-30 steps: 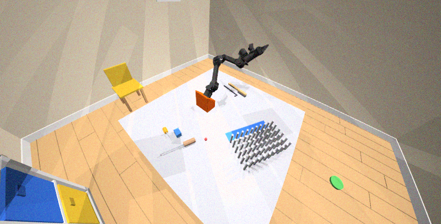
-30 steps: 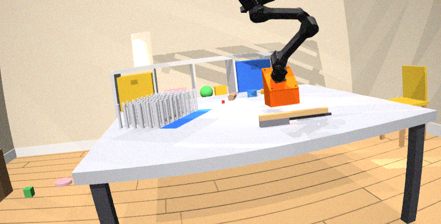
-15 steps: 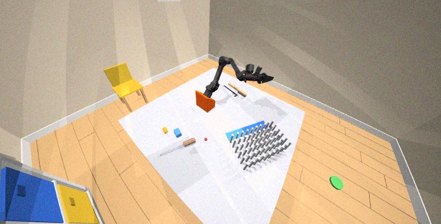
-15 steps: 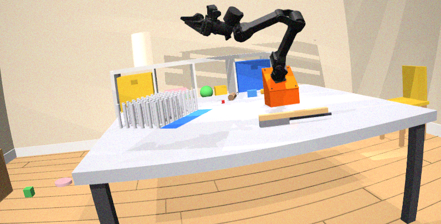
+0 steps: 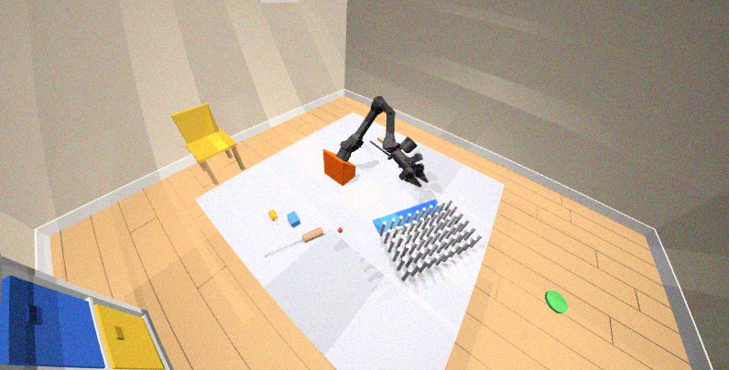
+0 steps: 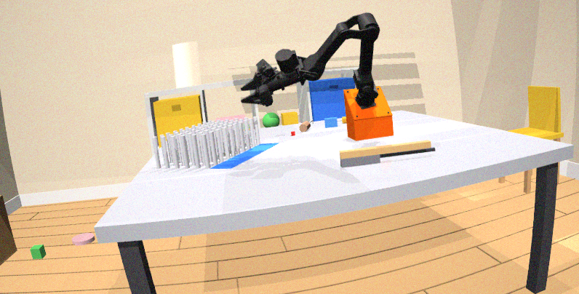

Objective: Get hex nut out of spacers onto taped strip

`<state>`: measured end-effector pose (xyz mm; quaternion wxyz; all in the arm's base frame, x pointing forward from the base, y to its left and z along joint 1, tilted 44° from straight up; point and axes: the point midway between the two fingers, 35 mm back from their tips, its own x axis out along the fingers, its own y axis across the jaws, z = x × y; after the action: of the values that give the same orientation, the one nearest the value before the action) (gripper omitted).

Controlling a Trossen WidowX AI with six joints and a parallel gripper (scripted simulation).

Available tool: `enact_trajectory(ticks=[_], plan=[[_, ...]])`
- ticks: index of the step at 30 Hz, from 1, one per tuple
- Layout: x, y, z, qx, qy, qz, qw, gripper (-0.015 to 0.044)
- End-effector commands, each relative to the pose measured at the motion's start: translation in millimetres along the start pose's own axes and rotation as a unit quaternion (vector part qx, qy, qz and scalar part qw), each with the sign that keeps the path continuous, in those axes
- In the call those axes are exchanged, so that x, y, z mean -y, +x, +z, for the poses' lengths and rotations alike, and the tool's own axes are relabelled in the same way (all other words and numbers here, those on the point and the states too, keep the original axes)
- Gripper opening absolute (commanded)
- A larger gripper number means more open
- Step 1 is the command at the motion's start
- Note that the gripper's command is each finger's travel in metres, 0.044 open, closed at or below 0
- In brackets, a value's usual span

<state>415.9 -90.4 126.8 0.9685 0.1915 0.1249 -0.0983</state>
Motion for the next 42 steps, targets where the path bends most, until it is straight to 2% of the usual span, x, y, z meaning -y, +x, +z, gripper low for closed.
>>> enact_trajectory(ticks=[1, 36, 39, 42], plan=[[13, -3, -61, -0.086, -0.014, -0.015, 0.996, 0.044], [14, -3, -64, -0.089, -0.014, -0.015, 0.996, 0.044], [27, 0, -66, -0.097, -0.033, -0.031, 0.994, 0.044], [66, 5, -73, -0.125, -0.086, -0.074, 0.986, 0.044]])
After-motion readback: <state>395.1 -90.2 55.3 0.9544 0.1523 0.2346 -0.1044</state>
